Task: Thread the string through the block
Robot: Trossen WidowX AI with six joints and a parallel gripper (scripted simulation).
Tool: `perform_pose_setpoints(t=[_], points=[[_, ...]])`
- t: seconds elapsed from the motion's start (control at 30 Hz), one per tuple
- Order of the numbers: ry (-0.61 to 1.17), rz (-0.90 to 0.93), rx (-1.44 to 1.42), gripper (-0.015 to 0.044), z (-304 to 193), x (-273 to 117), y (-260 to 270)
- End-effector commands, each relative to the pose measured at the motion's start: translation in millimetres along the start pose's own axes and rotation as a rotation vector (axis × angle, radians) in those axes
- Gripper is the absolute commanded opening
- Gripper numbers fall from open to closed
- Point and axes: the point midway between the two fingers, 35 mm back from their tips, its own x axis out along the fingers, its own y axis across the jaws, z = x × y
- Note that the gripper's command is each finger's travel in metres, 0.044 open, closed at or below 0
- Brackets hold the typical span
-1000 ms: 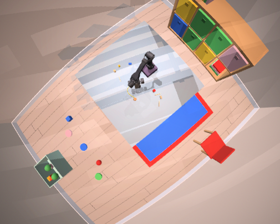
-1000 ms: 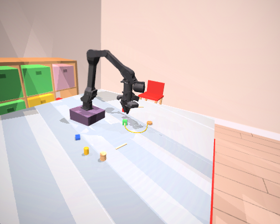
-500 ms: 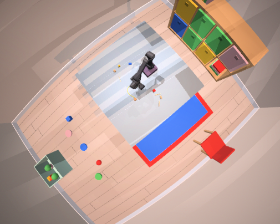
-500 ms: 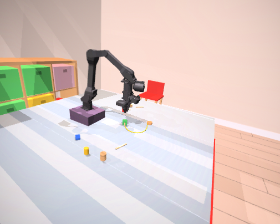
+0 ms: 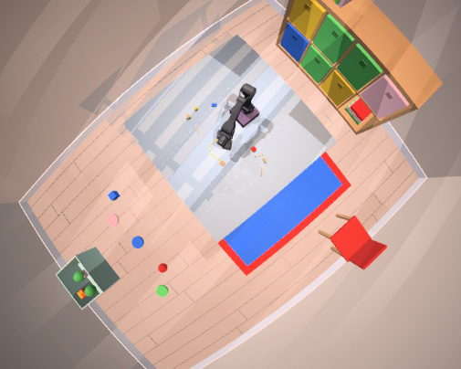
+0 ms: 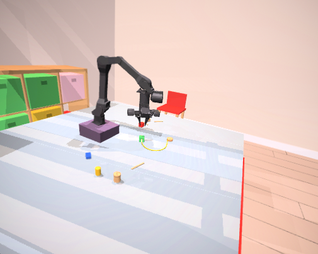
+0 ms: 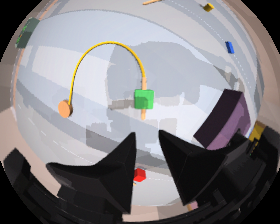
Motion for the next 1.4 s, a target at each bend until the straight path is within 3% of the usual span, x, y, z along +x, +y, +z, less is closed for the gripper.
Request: perform_pose_setpoints(t=[0.0,1.37], points=[[-0.011,0.006,0.099,0.0124,-1,-3,-2],[-0.011,0.006,0.099,0.0124,1,54,1]])
